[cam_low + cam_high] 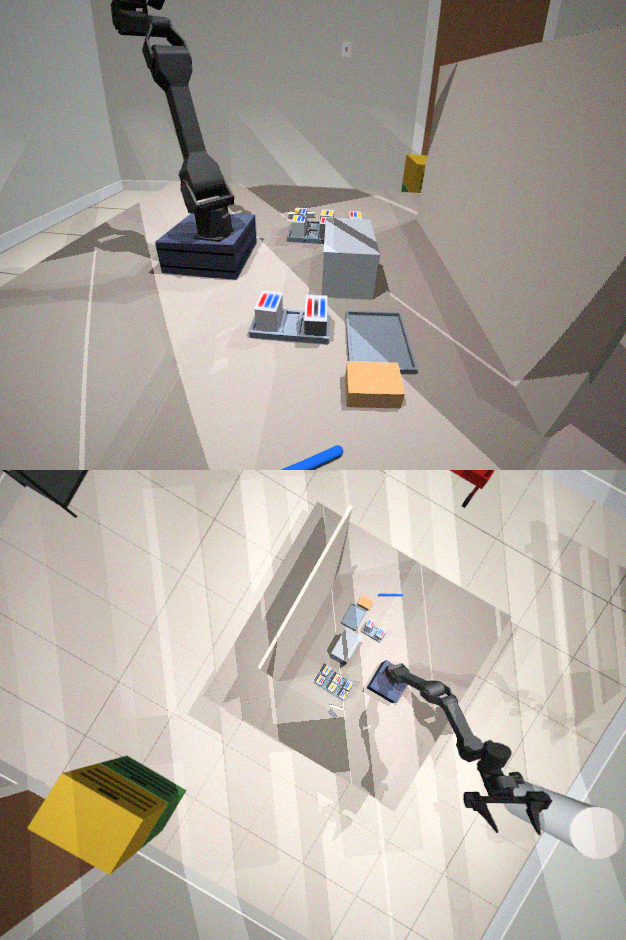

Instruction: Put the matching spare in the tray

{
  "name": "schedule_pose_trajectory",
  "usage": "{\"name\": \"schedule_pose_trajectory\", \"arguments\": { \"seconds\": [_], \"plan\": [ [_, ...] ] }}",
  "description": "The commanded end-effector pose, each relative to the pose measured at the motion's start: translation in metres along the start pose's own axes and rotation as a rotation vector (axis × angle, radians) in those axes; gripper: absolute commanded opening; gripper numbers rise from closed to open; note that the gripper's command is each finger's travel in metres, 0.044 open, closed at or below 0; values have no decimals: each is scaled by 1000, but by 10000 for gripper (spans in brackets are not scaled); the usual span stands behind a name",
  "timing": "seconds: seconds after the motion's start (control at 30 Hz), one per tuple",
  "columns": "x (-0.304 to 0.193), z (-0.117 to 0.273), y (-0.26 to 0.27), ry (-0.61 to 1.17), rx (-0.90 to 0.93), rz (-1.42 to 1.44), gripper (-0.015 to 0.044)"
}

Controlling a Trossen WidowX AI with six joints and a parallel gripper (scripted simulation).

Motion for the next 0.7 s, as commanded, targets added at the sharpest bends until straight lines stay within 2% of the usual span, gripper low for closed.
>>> {"name": "schedule_pose_trajectory", "arguments": {
  "seconds": [0.0, 0.23, 0.4, 0.67],
  "plan": [
    [0, 0, 0, 0, 0, 0, 426],
    [-1, -2, -8, 4, -12, 20, 440],
    [-6, -17, -65, 41, -97, 163, 440],
    [-18, -23, -152, 201, -225, 415, 440]
  ]
}}
Point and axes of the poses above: the point midway between the two fingers, 35 mm back from their tips, its own z axis back along the fingers, its own y axis across the jaws, x = y × z, the point moved 9 cm from there along z, back along the fingers, and after that the axes turned 13 degrees about z, right-handed, at the moved point
